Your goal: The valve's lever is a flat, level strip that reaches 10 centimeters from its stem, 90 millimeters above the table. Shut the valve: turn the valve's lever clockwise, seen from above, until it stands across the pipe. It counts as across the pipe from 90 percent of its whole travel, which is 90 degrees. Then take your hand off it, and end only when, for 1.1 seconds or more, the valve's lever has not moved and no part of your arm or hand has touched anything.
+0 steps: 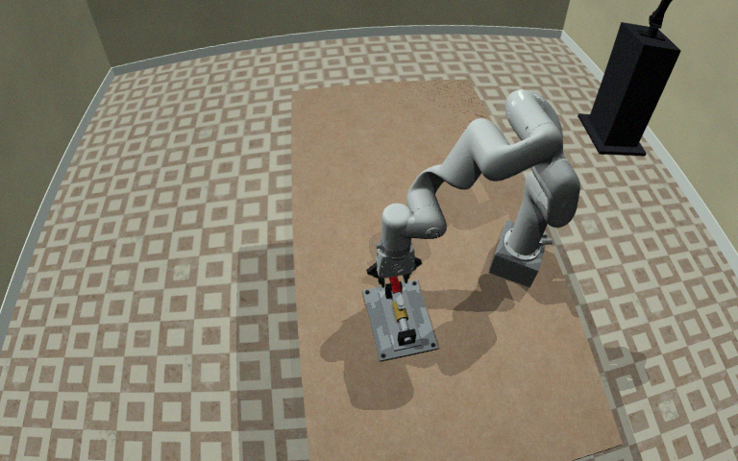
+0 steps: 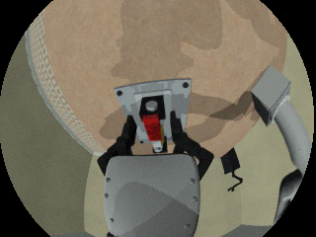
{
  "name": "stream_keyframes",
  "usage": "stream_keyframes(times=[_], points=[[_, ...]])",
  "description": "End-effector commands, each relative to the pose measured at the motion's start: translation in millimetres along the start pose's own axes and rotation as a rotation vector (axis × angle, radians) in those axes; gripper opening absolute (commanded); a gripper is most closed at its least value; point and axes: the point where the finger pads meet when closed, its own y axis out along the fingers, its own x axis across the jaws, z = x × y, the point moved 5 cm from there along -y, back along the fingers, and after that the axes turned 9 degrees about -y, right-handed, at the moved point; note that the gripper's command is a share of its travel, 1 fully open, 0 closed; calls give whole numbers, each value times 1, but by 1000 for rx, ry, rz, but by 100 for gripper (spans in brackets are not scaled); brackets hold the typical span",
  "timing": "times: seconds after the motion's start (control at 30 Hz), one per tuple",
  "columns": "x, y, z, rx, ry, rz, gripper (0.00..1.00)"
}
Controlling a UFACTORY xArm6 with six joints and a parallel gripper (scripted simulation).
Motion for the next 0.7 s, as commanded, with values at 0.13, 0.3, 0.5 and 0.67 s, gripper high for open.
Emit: stream_keyframes(times=[0.13, 0.3, 0.5, 0.67], points=[[-1, -1, 0, 0, 0, 4, 0], [-1, -1, 0, 0, 0, 4, 0], [-1, -1, 0, 0, 0, 4, 0], [-1, -1, 0, 0, 0, 4, 0]])
